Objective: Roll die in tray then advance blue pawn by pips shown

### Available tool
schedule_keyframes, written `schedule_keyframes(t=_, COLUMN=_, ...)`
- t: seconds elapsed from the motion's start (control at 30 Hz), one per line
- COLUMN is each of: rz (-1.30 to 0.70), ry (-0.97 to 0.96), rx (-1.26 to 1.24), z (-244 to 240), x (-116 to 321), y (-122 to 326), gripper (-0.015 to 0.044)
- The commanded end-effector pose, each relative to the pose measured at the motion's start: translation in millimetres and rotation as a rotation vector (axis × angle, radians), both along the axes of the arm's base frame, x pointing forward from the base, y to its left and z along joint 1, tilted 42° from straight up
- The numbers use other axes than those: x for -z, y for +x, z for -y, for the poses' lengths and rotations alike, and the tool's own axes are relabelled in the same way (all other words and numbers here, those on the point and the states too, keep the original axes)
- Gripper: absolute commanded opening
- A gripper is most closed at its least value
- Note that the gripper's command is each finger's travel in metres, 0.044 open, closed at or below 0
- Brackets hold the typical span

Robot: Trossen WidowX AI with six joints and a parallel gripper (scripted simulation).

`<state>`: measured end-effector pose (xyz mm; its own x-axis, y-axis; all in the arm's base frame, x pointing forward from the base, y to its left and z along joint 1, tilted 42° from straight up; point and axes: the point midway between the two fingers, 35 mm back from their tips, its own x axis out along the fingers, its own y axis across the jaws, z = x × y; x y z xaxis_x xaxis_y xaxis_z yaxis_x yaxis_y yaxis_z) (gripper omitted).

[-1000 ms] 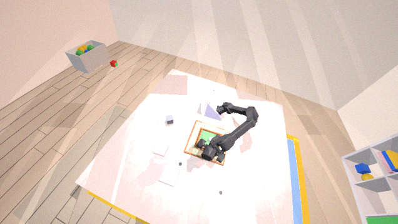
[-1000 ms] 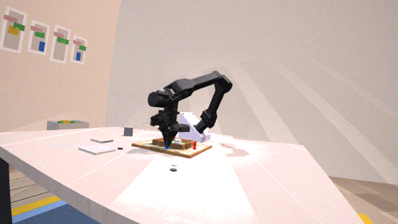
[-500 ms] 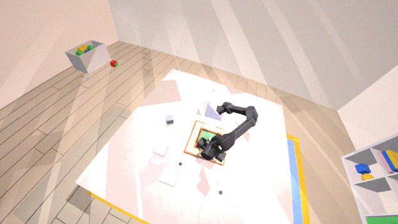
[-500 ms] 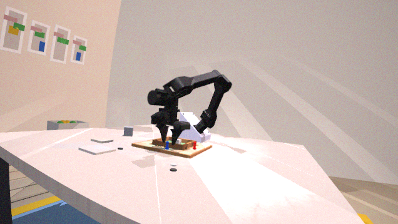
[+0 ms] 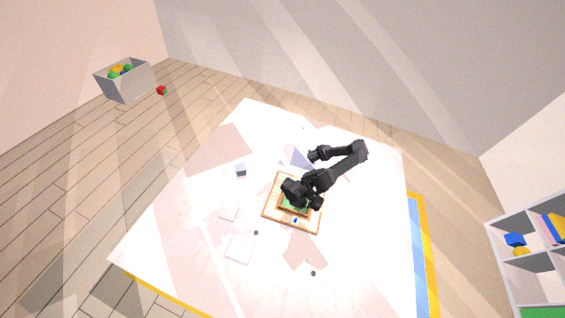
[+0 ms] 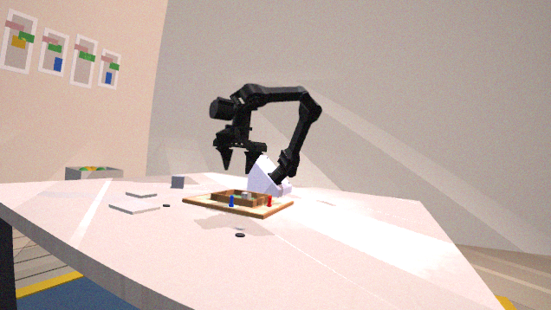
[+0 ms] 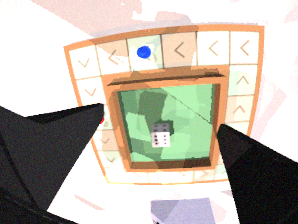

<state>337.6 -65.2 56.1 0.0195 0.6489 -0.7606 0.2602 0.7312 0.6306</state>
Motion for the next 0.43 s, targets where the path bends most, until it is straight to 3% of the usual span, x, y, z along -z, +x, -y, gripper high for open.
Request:
schedule_keyframes(t=0.0, rz=0.046, ry=-0.016, rx=-0.050, z=27, x=-15, y=-63, gripper=0.0440)
schedule_keyframes(t=0.17, rz=0.094, ry=-0.005, rx=-0.117, z=32, x=-23, y=-130, gripper=0.0440)
schedule_keyframes(t=0.2, rz=0.056, ry=-0.013, rx=-0.051, z=31, x=-15, y=-72, gripper=0.0440)
schedule_keyframes(t=0.4, rz=0.056, ry=-0.013, rx=-0.051, z=31, x=-15, y=-72, gripper=0.0440)
